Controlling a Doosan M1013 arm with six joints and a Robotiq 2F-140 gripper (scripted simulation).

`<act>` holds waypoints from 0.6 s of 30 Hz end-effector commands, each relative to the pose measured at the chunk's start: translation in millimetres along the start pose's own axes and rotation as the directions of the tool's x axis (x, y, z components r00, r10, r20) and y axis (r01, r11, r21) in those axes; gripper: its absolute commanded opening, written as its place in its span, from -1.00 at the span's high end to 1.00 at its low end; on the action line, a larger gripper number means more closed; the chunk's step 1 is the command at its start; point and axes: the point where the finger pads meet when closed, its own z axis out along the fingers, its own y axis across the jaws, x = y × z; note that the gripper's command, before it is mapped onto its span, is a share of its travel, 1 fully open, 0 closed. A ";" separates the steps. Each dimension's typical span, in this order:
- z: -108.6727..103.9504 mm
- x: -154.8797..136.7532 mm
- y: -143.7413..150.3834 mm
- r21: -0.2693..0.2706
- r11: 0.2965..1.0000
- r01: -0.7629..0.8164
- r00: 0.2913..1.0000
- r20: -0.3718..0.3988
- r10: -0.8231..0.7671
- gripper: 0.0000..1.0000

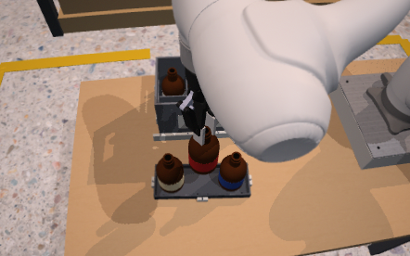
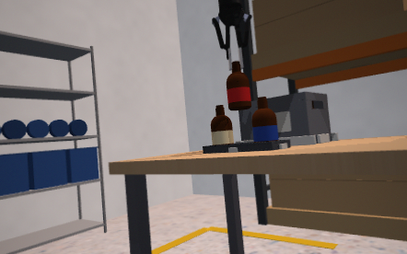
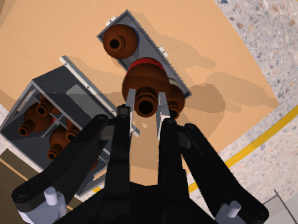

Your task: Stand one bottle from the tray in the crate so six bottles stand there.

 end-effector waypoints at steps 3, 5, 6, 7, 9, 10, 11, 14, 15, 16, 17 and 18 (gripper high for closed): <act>-9.7 1.4 0.3 0.001 1.000 0.002 1.000 0.004 -0.002 1.00; -12.1 1.4 0.3 0.001 1.000 0.002 1.000 0.004 -0.002 1.00; -13.3 1.4 0.2 0.001 1.000 0.002 1.000 0.004 -0.002 1.00; -14.6 1.4 0.2 0.001 1.000 0.002 1.000 0.004 -0.002 1.00; -17.0 1.4 0.2 0.001 1.000 0.002 1.000 0.004 -0.002 1.00; -17.0 1.4 0.2 0.001 1.000 0.002 1.000 0.004 -0.002 1.00; -17.0 1.4 0.2 0.001 1.000 0.002 1.000 0.004 -0.002 1.00; -20.6 1.3 0.2 0.001 1.000 0.002 1.000 0.004 -0.002 1.00; -21.7 1.3 0.1 0.001 1.000 0.002 1.000 0.004 -0.002 1.00; -22.8 1.3 0.1 0.001 1.000 0.002 1.000 0.004 -0.002 1.00; -23.9 1.3 0.1 0.001 1.000 0.002 1.000 0.004 -0.002 1.00; -24.9 1.3 0.1 0.001 1.000 0.002 1.000 0.004 -0.002 1.00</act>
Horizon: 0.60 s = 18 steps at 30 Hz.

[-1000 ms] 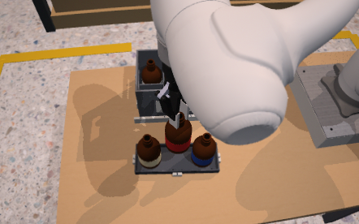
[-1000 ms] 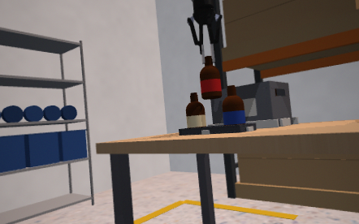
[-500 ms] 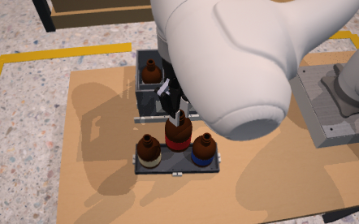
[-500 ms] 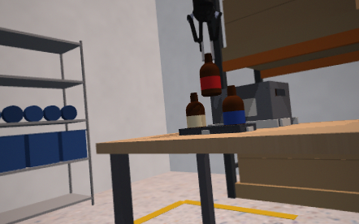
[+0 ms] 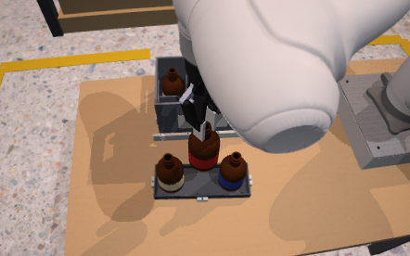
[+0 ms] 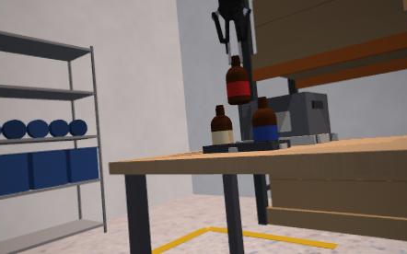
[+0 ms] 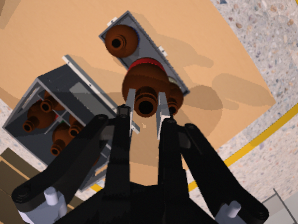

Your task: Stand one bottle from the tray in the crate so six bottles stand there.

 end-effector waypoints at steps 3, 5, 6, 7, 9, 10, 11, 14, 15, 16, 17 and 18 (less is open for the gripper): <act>-9.2 1.1 0.0 0.001 1.000 0.002 1.000 0.004 -0.002 1.00; -10.8 1.1 0.0 0.001 1.000 0.002 1.000 0.004 -0.002 1.00; -11.5 1.1 -0.1 0.001 1.000 0.002 1.000 0.004 -0.002 1.00; -12.1 1.1 -0.1 0.001 1.000 0.002 1.000 0.004 -0.002 1.00; -12.7 1.1 -0.1 0.001 1.000 0.002 1.000 0.004 -0.002 1.00; -12.7 1.1 -0.1 0.001 1.000 0.002 1.000 0.004 -0.002 1.00; -13.2 1.1 -0.1 0.001 1.000 0.002 1.000 0.004 -0.002 1.00; -14.4 1.1 -0.1 0.001 1.000 0.002 1.000 0.004 -0.002 1.00; -14.7 1.1 -0.1 0.001 1.000 0.002 1.000 0.004 -0.002 1.00; -14.9 1.1 -0.1 0.001 1.000 0.002 1.000 0.004 -0.002 1.00; -15.1 1.0 -0.1 0.001 1.000 0.002 1.000 0.004 -0.002 1.00; -15.2 1.0 -0.1 0.001 1.000 0.002 1.000 0.004 -0.002 1.00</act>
